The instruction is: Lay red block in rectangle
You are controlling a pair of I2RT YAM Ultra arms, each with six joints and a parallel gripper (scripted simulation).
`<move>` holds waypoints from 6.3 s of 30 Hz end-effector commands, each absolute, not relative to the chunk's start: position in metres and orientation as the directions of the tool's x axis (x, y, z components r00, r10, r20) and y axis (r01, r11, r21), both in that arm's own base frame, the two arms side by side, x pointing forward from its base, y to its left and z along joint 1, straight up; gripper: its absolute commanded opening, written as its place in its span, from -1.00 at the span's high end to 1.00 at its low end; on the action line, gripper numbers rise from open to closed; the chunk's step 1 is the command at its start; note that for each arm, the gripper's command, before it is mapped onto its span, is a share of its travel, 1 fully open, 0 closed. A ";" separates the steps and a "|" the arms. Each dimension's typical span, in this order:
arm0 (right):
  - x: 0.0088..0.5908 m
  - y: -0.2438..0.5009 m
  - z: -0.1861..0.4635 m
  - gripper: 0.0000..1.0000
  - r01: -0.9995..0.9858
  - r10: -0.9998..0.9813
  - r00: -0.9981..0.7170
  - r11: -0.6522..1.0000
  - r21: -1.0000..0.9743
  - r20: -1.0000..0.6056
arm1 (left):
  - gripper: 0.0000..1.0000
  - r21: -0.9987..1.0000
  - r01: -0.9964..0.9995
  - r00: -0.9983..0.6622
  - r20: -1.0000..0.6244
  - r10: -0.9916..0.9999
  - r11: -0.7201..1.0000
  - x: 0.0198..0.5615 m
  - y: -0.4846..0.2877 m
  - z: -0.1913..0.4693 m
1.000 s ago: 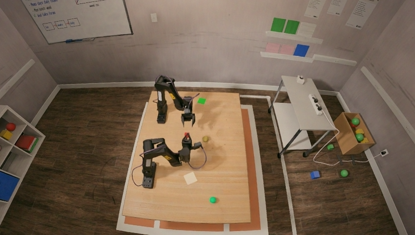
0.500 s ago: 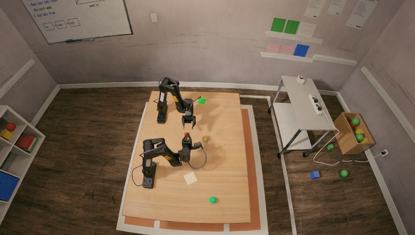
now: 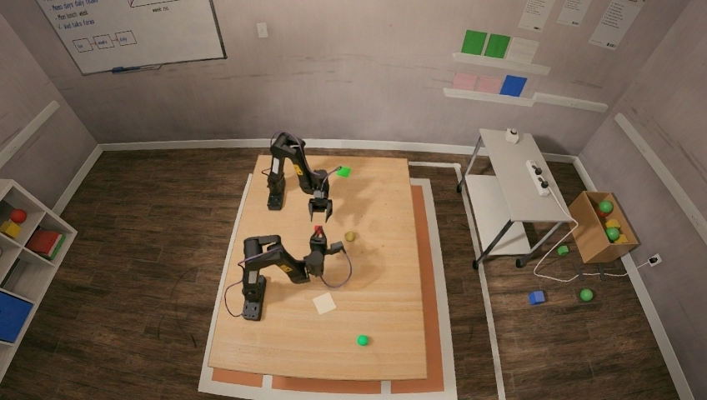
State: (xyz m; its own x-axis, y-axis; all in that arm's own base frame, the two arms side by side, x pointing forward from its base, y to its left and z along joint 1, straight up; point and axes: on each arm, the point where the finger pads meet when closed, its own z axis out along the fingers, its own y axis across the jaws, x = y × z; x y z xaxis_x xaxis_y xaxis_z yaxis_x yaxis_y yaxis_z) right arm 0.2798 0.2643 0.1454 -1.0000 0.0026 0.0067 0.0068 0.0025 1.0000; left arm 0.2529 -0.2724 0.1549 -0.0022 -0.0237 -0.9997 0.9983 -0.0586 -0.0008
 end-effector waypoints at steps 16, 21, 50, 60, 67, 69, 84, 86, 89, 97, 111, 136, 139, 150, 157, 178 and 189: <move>0.279 0.263 0.150 0.47 -0.018 0.005 -1.000 -0.006 1.000 -0.018 | -0.28 -0.005 0.999 -0.006 -1.000 -0.023 -0.042 0.259 -0.314 0.159; 0.279 0.263 0.150 0.47 -0.018 0.005 -1.000 -0.006 1.000 -0.018 | -0.28 -0.008 0.999 -0.009 -1.000 -0.023 -0.042 0.258 -0.320 0.160; 0.279 0.263 0.150 0.47 -0.018 0.005 -1.000 -0.006 1.000 -0.018 | 0.22 -0.002 0.999 -0.004 -1.000 -0.028 -0.044 0.256 -0.319 0.163; 0.279 0.263 0.150 0.47 -0.018 0.005 -1.000 -0.006 1.000 -0.018 | 0.45 -0.002 0.999 -0.004 -1.000 -0.028 -0.044 0.256 -0.319 0.163; 0.279 0.263 0.150 0.47 -0.018 0.005 -1.000 -0.006 1.000 -0.018 | 0.55 -0.002 0.999 -0.004 -1.000 -0.028 -0.044 0.256 -0.319 0.163; 0.279 0.263 0.150 0.08 -0.018 0.005 -1.000 -0.006 1.000 -0.018 | 0.46 -0.002 0.999 -0.004 -1.000 -0.028 -0.044 0.256 -0.319 0.163; 0.281 0.208 0.150 0.08 -0.001 0.031 -1.000 -0.004 1.000 -0.001 | 0.46 -0.002 0.999 -0.004 -1.000 -0.028 -0.044 0.256 -0.319 0.163; 0.291 0.203 0.153 0.08 -0.004 0.085 -0.996 -0.004 1.000 -0.004 | 0.46 -0.002 0.999 -0.004 -1.000 -0.028 -0.044 0.256 -0.319 0.163; 0.299 0.201 0.156 0.08 -0.012 0.114 -0.993 -0.001 1.000 -0.012 | 0.46 -0.002 0.999 -0.004 -1.000 -0.028 -0.044 0.256 -0.319 0.163; 0.333 0.220 0.189 0.08 -0.136 0.289 -0.943 0.126 0.983 -0.167 | 0.46 -0.148 0.989 -0.146 -0.982 0.117 -0.009 0.252 -0.293 0.129; 0.312 0.246 0.270 0.08 -0.398 0.311 -0.810 0.330 0.856 -0.497 | 0.46 -0.077 0.982 -0.117 -0.964 0.238 0.173 0.283 -0.225 0.141; 0.203 0.213 0.324 0.08 -0.584 0.084 -0.614 0.620 0.523 -0.785 | 0.46 -0.331 0.763 -0.620 -0.618 0.484 0.555 0.284 -0.077 0.085; 0.198 0.209 0.325 0.08 -0.591 0.068 -0.603 0.631 0.503 -0.795 | 0.46 -0.332 0.745 -0.642 -0.590 0.490 0.578 0.284 -0.067 0.082; 0.135 0.151 0.322 0.08 -0.663 -0.153 -0.469 0.712 0.232 -0.870 | 0.46 -0.183 0.487 -0.862 -0.258 0.436 0.854 0.321 0.063 0.068; 0.107 0.114 0.314 0.08 -0.689 -0.272 -0.397 0.720 0.089 -0.877 | 0.46 -0.090 0.372 -0.925 -0.112 0.362 0.924 0.333 0.117 0.059; 0.071 0.066 0.315 0.08 -0.726 -0.343 -0.268 0.687 -0.045 -0.900 | 0.46 0.010 0.284 -0.958 -0.035 0.284 0.959 0.360 0.172 0.052; 0.071 0.066 0.315 0.08 -0.727 -0.345 -0.266 0.685 -0.048 -0.900 | 0.46 0.005 0.286 -0.958 -0.029 0.286 0.958 0.360 0.169 0.025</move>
